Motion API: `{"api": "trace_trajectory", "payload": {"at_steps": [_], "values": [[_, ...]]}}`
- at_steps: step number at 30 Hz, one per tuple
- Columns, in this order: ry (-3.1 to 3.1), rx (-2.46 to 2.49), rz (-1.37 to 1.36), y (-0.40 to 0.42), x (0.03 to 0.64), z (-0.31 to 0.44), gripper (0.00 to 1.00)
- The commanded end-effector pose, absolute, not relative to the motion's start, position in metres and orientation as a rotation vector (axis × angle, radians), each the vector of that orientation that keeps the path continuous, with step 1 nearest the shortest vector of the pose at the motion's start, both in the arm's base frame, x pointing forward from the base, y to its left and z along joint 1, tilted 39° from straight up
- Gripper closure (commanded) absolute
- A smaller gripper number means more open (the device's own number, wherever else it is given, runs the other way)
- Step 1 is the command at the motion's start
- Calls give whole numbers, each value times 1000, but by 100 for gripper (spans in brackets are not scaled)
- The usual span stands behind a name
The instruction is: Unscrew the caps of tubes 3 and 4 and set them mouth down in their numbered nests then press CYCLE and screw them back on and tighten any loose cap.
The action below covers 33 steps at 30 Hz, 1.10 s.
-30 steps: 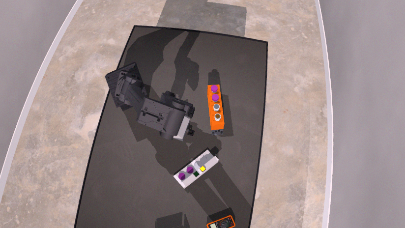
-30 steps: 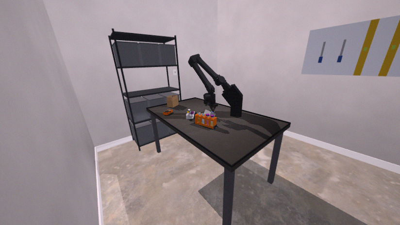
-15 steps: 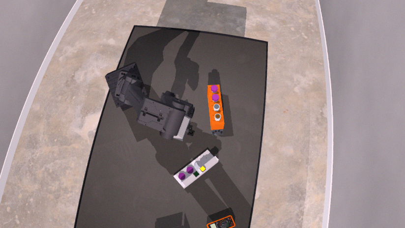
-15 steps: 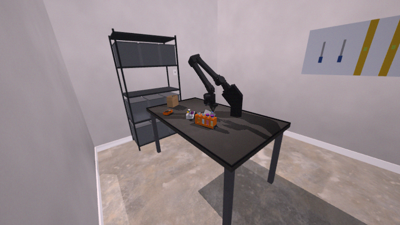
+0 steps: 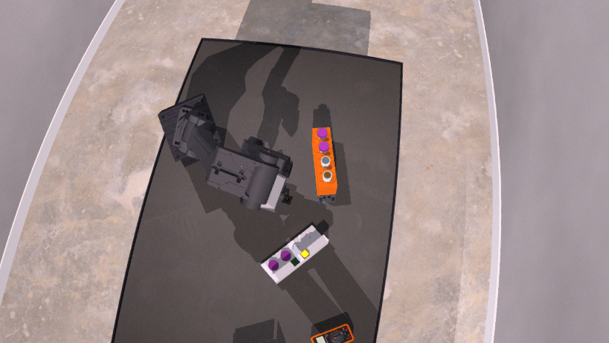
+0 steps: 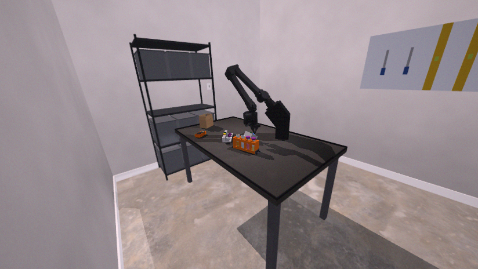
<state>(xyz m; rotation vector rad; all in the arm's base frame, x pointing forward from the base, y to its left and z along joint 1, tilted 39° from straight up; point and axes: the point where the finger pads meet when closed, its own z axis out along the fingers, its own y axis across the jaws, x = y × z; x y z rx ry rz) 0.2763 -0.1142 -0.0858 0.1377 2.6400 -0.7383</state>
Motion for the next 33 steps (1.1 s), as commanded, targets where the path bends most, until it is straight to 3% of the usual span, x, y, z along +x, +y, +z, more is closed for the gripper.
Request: {"api": "trace_trajectory", "payload": {"at_steps": [1,33], "values": [[2622,156,-737,-120,287,-87,100],[2623,148,-734,-97,271,-56,100]]}}
